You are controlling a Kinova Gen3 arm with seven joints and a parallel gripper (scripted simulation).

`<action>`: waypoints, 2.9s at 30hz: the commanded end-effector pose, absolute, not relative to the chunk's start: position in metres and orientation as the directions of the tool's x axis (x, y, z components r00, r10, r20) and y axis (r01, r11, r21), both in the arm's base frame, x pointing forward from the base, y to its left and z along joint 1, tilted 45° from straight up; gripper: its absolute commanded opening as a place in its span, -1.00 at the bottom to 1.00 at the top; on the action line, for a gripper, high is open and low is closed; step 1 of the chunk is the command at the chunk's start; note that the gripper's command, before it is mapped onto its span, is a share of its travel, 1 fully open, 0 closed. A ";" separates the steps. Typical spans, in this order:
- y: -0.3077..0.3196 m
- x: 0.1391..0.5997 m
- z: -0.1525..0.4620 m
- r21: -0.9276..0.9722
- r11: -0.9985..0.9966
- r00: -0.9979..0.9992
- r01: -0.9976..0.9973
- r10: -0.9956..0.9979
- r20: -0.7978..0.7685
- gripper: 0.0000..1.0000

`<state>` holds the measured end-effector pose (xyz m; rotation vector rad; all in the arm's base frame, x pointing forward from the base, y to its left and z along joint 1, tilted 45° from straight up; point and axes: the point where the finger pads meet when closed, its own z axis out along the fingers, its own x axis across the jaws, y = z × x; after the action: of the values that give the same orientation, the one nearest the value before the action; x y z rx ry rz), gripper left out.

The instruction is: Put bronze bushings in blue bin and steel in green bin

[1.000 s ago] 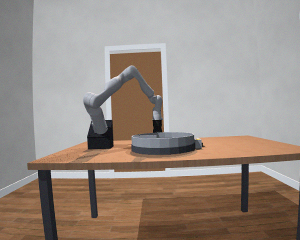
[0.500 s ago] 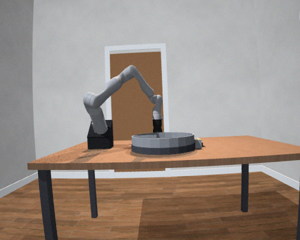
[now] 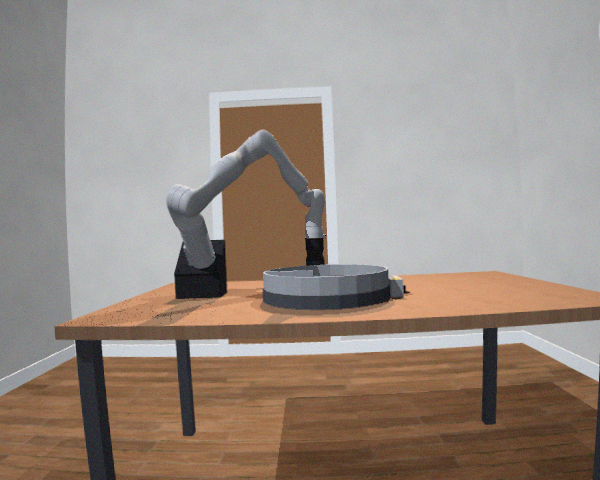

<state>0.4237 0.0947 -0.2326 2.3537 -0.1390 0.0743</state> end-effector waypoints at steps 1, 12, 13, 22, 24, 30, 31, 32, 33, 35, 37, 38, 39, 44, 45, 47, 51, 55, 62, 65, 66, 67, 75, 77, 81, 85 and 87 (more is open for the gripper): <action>0.097 0.425 -0.232 0.698 -0.706 0.992 -0.122 -0.076 0.097 -0.16; 0.099 0.425 -0.229 0.698 -0.706 0.992 -0.122 -0.076 0.097 -0.16; 0.099 0.425 -0.229 0.698 -0.706 0.992 -0.122 -0.076 0.097 -0.16; 0.102 0.424 -0.227 0.698 -0.705 0.992 -0.122 -0.076 0.097 -0.16; 0.102 0.424 -0.226 0.698 -0.706 0.992 -0.122 -0.076 0.097 -0.16; 0.104 0.424 -0.225 0.698 -0.706 0.992 -0.122 -0.076 0.097 -0.16; 0.104 0.424 -0.225 0.698 -0.706 0.992 -0.122 -0.076 0.097 -0.16; 0.104 0.424 -0.225 0.698 -0.706 0.992 -0.122 -0.076 0.097 -0.16; 0.104 0.424 -0.225 0.698 -0.706 0.992 -0.122 -0.076 0.097 -0.16; 0.104 0.424 -0.225 0.698 -0.706 0.992 -0.122 -0.076 0.097 -0.16; 0.104 0.424 -0.224 0.698 -0.705 0.992 -0.122 -0.076 0.097 -0.16; 0.105 0.424 -0.224 0.698 -0.705 0.992 -0.122 -0.076 0.097 -0.16; 0.105 0.424 -0.224 0.698 -0.705 0.992 -0.122 -0.076 0.097 -0.16; 0.106 0.424 -0.223 0.698 -0.705 0.992 -0.122 -0.076 0.097 -0.16; 0.106 0.424 -0.223 0.698 -0.705 0.992 -0.122 -0.076 0.097 -0.16; 0.107 0.424 -0.222 0.698 -0.706 0.992 -0.122 -0.076 0.097 -0.16; 0.108 0.424 -0.221 0.698 -0.706 0.992 -0.122 -0.076 0.097 -0.16; 0.108 0.424 -0.221 0.698 -0.706 0.992 -0.122 -0.076 0.097 -0.16; 0.109 0.424 -0.220 0.698 -0.705 0.992 -0.122 -0.076 0.097 -0.16; 0.110 0.424 -0.219 0.698 -0.705 0.992 -0.122 -0.076 0.097 -0.16; 0.110 0.424 -0.219 0.698 -0.705 0.992 -0.122 -0.076 0.097 -0.16; 0.110 0.424 -0.219 0.698 -0.705 0.992 -0.122 -0.076 0.097 -0.16; 0.112 0.424 -0.217 0.698 -0.706 0.992 -0.122 -0.076 0.097 -0.16; 0.112 0.424 -0.217 0.698 -0.706 0.992 -0.122 -0.076 0.097 -0.16; 0.128 0.424 -0.201 0.698 -0.705 0.992 -0.122 -0.076 0.097 -0.16; 0.151 0.423 -0.177 0.698 -0.706 0.992 -0.122 -0.076 0.097 -0.16; 0.151 0.423 -0.177 0.698 -0.706 0.992 -0.122 -0.076 0.097 -0.16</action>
<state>0.4207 0.1389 -0.1821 2.3406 -0.1459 0.0643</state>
